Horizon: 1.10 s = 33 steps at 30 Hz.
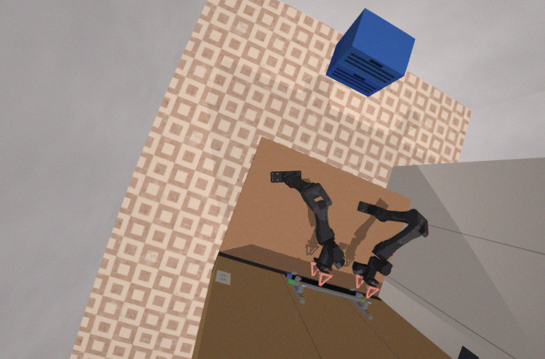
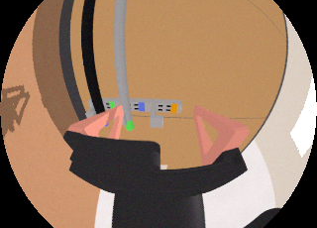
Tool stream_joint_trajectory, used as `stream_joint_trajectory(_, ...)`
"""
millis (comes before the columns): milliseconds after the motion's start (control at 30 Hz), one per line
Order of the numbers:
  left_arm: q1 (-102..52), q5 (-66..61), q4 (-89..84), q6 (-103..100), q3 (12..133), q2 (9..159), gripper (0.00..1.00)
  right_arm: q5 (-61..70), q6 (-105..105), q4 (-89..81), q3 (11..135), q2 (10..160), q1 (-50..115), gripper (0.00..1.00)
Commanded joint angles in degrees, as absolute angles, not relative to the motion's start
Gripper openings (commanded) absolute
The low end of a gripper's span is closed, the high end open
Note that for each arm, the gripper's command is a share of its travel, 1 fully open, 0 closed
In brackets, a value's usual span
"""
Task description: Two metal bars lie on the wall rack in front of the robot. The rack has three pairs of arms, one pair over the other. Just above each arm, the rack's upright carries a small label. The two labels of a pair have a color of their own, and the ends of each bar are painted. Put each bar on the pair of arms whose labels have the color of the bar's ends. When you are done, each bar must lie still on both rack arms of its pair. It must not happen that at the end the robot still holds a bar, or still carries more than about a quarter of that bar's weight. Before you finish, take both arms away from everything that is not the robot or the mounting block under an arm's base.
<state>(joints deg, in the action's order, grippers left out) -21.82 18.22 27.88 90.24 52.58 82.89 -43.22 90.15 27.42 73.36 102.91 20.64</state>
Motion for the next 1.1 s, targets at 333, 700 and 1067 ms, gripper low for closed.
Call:
stream_joint_trajectory(333,-21.15,17.71,27.23,90.03,54.35,81.55,1.00,-43.03,90.03,26.68,74.82,101.45,20.29,1.00)
stream_joint_trajectory(700,-21.12,17.68,31.63,89.98,51.11,82.84,0.97,-43.02,89.93,30.62,71.87,102.60,20.27,0.96)
stream_joint_trajectory(1067,-21.08,17.64,37.86,89.99,47.06,85.05,0.92,-42.99,89.92,36.08,68.22,104.41,20.25,0.91)
